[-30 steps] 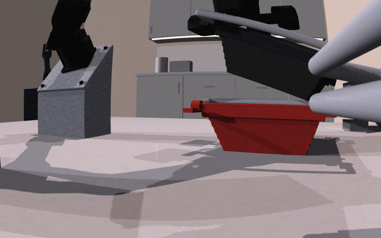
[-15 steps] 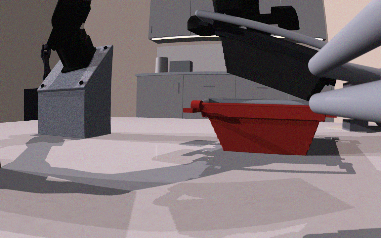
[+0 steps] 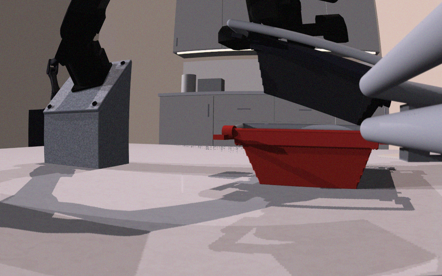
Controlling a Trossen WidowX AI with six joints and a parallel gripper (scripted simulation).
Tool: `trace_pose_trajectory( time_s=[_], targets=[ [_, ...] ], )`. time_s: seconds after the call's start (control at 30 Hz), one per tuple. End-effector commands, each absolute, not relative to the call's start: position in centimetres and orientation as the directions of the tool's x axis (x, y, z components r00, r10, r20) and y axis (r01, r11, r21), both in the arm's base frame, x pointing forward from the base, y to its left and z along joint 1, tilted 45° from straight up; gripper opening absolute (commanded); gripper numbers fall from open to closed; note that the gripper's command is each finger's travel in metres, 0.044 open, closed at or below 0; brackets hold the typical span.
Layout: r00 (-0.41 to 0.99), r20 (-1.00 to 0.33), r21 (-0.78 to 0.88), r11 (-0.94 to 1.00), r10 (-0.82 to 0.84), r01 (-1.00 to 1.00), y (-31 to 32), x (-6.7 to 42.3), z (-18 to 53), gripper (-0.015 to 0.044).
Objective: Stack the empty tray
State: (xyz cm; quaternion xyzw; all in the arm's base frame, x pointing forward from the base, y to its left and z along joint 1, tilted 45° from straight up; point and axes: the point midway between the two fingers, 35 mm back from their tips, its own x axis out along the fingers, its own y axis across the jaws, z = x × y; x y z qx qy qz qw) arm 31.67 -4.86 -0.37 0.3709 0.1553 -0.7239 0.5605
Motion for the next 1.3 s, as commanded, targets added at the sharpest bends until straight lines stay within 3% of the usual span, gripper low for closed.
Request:
trace_pose_trajectory(
  time_s=[0.0, 1.27],
  targets=[
    [-0.119, -0.718, 0.175, -0.343, -0.686, 0.923, -5.23, 31.21, -0.64, 0.0],
    [-0.119, -0.718, 0.175, -0.342, -0.686, 0.923, -5.61, 30.8, -1.19, 0.0]
  ],
)
